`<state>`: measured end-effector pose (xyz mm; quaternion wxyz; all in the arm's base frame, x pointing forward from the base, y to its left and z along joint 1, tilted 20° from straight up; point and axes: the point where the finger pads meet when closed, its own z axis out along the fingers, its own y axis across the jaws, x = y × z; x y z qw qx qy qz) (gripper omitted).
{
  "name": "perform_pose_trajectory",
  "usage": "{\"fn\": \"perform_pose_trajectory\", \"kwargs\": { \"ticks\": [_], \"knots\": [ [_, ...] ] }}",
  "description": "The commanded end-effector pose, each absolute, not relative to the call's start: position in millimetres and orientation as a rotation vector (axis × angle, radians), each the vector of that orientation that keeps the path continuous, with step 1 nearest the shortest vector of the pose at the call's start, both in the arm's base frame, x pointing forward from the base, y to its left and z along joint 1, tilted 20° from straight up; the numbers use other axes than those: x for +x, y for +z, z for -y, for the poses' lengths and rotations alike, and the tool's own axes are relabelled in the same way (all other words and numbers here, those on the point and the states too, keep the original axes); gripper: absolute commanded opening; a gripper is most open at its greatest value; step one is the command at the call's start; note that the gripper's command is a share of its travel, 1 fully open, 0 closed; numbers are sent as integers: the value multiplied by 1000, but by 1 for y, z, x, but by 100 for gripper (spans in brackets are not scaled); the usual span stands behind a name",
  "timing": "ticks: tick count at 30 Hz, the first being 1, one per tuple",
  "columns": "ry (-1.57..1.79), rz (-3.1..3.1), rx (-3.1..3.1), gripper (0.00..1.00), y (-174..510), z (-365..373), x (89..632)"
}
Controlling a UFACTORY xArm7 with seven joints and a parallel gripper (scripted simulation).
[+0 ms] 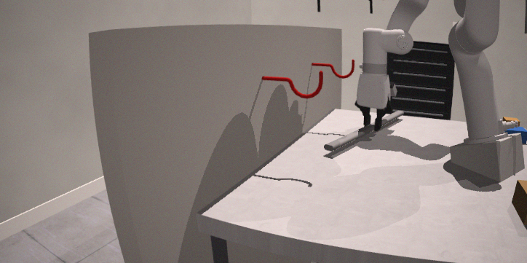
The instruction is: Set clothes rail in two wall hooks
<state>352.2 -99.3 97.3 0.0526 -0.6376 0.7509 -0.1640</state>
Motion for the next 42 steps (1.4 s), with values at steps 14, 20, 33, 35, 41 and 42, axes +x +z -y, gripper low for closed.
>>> {"fn": "perform_pose_trajectory", "kwargs": {
  "ticks": [14, 20, 33, 35, 41, 42],
  "knots": [
    [-501, -2281, -1938, 0, 108, 97, 350],
    [-501, -2281, -1938, 0, 112, 97, 349],
    [-501, -2281, -1937, 0, 119, 95, 347],
    [-501, -2281, -1937, 0, 120, 95, 346],
    [-501, -2281, -1937, 0, 123, 95, 346],
    [-501, -2281, -1937, 0, 123, 95, 345]
  ]
}}
